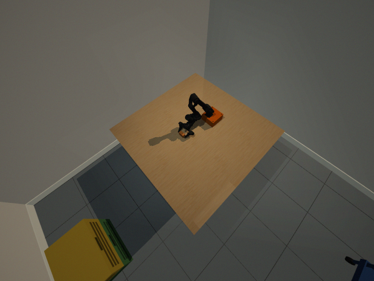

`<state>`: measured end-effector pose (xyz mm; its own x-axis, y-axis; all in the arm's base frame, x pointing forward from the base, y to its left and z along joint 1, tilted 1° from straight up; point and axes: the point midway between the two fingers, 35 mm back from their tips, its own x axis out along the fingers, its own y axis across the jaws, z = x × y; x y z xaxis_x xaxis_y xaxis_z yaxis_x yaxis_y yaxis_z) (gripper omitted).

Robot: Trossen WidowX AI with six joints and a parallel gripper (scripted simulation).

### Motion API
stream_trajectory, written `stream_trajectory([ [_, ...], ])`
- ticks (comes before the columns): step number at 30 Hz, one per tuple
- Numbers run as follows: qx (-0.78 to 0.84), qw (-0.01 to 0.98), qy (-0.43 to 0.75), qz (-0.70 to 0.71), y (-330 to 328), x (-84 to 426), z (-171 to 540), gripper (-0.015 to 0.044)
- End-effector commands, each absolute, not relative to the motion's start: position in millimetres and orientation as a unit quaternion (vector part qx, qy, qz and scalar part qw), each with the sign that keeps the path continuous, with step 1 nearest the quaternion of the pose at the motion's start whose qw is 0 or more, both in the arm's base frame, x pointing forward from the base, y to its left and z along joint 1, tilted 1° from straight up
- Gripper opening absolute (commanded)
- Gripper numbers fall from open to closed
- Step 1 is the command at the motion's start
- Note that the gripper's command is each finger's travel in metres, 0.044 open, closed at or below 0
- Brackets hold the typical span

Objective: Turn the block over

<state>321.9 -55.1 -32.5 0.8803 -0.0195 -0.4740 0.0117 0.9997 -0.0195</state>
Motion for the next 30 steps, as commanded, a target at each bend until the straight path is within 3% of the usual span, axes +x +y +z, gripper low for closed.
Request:
stream_trajectory([
  [1,-0.006,0.960,0.278,-0.012,-60,336,-26,0.0440],
  [11,-0.003,0.918,0.396,-0.016,-61,334,26,0.0440],
  [19,0.001,0.885,0.464,-0.013,-55,304,47,0.0440],
  [30,0.002,0.883,0.470,-0.013,-54,301,48,0.0440],
])
